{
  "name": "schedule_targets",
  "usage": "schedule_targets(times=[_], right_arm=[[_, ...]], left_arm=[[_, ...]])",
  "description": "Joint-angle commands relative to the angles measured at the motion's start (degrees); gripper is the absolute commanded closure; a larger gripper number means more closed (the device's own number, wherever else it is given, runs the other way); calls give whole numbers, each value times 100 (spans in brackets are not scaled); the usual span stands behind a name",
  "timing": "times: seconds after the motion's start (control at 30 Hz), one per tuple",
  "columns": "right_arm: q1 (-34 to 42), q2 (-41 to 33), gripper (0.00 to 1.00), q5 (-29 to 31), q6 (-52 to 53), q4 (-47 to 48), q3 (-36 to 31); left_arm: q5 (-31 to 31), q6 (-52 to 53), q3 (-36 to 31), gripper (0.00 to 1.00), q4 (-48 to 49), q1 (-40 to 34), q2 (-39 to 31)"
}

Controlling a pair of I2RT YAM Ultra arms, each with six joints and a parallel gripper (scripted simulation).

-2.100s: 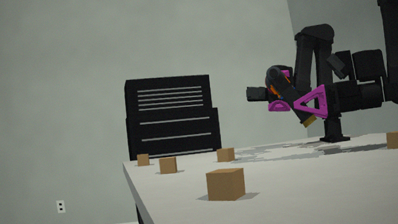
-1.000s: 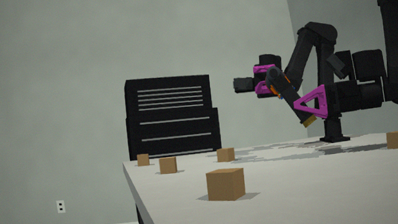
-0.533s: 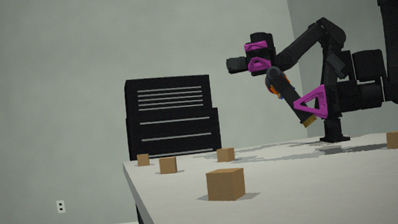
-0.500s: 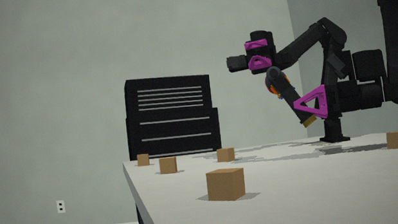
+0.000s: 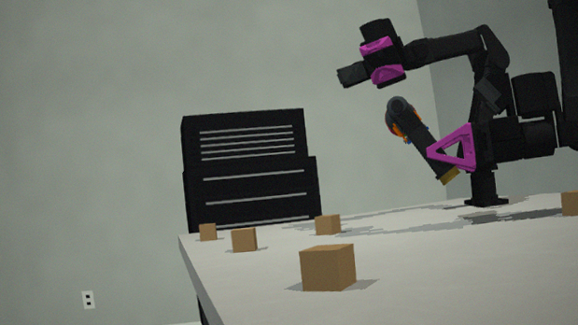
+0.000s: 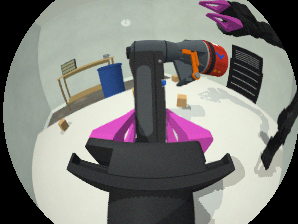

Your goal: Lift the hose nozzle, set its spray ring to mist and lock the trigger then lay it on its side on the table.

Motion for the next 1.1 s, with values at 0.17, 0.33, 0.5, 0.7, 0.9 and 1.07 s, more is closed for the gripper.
schedule_targets(times=[0.17, 0.33, 0.5, 0.7, 0.9, 1.07], right_arm=[[926, 759, 62, 1463, -626, -1966, 1041], [1120, 933, 62, 1753, -702, -2393, 1438], [1490, 1259, 62, 2433, -840, -3250, 2512], [1948, 1678, 62, 3108, -1063, -4136, 3350], [2353, 2011, 62, 3580, -1260, -4811, 3707], [2783, 2387, 62, 4436, -1364, -5756, 4403]], left_arm=[[0, -59, 244, 65, 632, -29, -201], [0, -59, 244, 65, 632, -29, -201], [0, -59, 244, 65, 632, -29, -201], [0, -59, 244, 65, 632, -29, -201], [0, -59, 244, 65, 632, -29, -201], [0, -59, 244, 65, 632, -29, -201]])
